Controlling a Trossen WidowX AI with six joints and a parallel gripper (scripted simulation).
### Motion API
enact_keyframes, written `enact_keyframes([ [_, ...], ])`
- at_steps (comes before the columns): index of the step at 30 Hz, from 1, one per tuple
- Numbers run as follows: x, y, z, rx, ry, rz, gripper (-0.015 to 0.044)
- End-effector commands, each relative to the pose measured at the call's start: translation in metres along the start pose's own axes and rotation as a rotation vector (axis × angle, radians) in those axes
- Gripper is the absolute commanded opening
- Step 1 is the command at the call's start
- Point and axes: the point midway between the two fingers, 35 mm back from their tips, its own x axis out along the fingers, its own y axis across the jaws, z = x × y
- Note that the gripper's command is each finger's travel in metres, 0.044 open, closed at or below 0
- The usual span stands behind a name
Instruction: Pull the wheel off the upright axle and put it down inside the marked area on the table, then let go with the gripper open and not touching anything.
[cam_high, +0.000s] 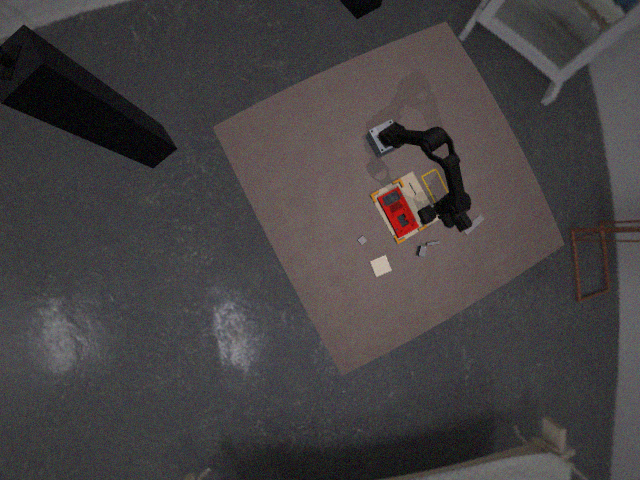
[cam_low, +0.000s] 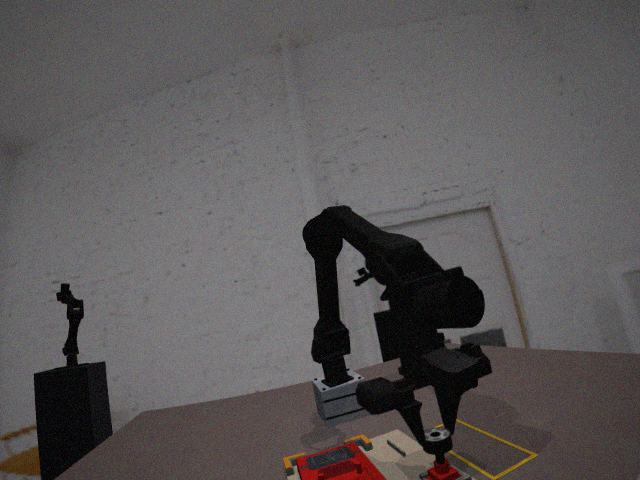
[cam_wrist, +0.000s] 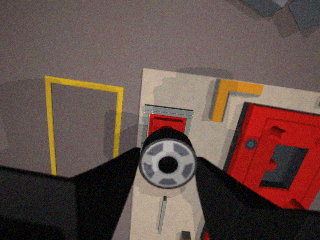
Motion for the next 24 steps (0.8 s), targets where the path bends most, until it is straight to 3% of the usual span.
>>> enact_keyframes([
  [1,-0.007,0.0,0.001,0.002,-0.008,0.002,0.0],
  [24,-0.019,0.0,0.001,0.002,-0.008,0.002,0.0],
])
